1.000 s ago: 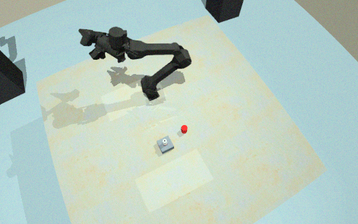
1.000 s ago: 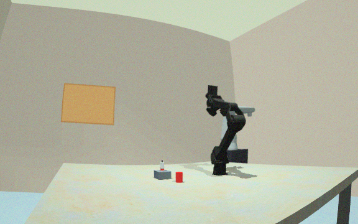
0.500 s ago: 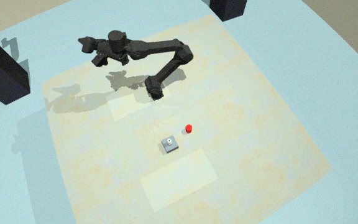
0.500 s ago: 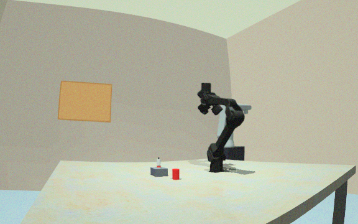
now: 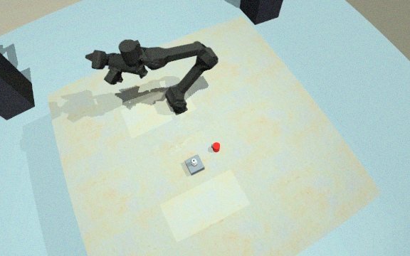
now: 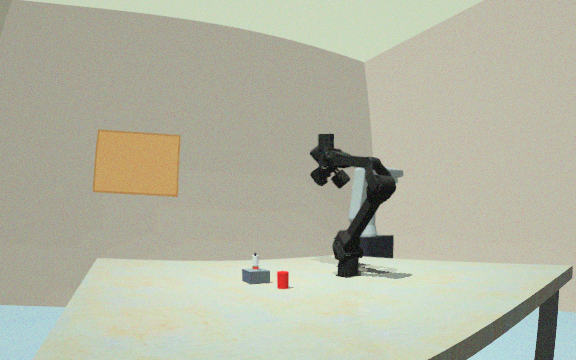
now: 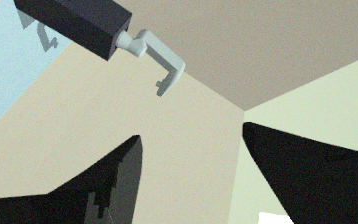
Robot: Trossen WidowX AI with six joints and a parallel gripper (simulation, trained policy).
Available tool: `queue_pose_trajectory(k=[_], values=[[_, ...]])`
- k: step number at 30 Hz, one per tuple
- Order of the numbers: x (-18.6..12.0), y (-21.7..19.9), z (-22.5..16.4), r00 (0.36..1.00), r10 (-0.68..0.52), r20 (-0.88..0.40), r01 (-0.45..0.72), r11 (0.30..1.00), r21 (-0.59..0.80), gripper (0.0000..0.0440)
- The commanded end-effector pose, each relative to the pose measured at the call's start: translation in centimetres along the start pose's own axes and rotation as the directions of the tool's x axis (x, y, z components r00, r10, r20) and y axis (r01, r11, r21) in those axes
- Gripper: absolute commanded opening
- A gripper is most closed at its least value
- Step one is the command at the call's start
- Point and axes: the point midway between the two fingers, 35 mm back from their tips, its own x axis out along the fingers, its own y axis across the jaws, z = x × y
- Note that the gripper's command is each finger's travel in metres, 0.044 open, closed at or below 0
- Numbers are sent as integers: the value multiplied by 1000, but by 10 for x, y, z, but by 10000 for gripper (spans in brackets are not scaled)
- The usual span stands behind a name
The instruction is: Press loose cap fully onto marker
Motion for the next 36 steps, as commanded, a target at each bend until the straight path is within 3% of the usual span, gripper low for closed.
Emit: queue_pose_trajectory(k=[1,36], values=[[0,-5,12,999,-10,49,9,1000,13,306],[-23,-31,101,927,-40,373,11,997,80,309]])
